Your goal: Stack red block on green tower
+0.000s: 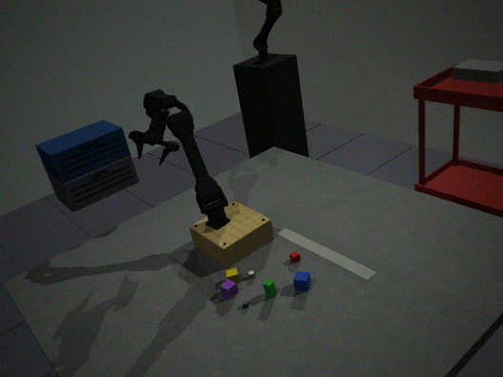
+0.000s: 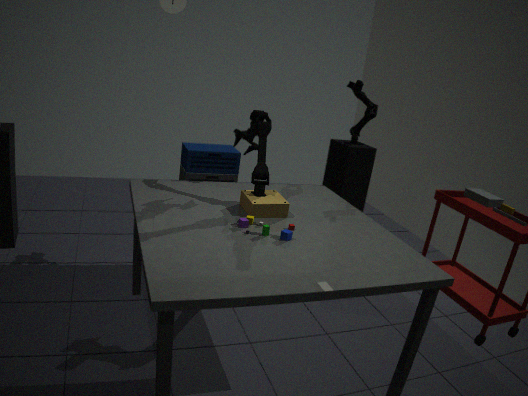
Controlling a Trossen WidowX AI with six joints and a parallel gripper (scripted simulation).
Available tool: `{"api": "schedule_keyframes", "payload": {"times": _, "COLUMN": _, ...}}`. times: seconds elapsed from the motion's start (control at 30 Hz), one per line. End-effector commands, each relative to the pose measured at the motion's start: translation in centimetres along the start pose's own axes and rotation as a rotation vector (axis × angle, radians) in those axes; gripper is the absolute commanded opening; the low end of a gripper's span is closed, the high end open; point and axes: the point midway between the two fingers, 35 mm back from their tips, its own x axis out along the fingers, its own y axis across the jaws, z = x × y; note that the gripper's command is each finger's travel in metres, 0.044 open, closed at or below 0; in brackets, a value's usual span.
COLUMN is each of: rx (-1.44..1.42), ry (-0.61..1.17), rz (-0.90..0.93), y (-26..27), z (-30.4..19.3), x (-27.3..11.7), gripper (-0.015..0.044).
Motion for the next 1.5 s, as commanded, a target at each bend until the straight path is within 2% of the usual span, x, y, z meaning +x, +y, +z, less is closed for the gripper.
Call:
{"api": "schedule_keyframes", "payload": {"times": 0.0, "rx": 0.002, "ry": 0.003, "rz": -0.001, "y": 0.1, "z": -0.1, "x": -0.1, "gripper": 0.0426}}
{"api": "schedule_keyframes", "payload": {"times": 0.2, "rx": 0.157, "ry": 0.086, "rz": -0.031, "y": 3.7, "z": -3.3, "x": -2.0, "gripper": 0.0440}}
{"api": "schedule_keyframes", "payload": {"times": 0.73, "rx": 0.941, "ry": 0.255, "rz": -0.143, "y": 16.9, "z": -8.4, "x": -8.0, "gripper": 0.0440}}
{"api": "schedule_keyframes", "payload": {"times": 1.1, "rx": 1.483, "ry": 0.345, "rz": -0.274, "y": 26.8, "z": -8.3, "x": -11.6, "gripper": 0.0440}}
{"api": "schedule_keyframes", "payload": {"times": 1.47, "rx": 2.042, "ry": 0.417, "rz": -0.423, "y": 36.9, "z": -5.6, "x": -13.7, "gripper": 0.0440}}
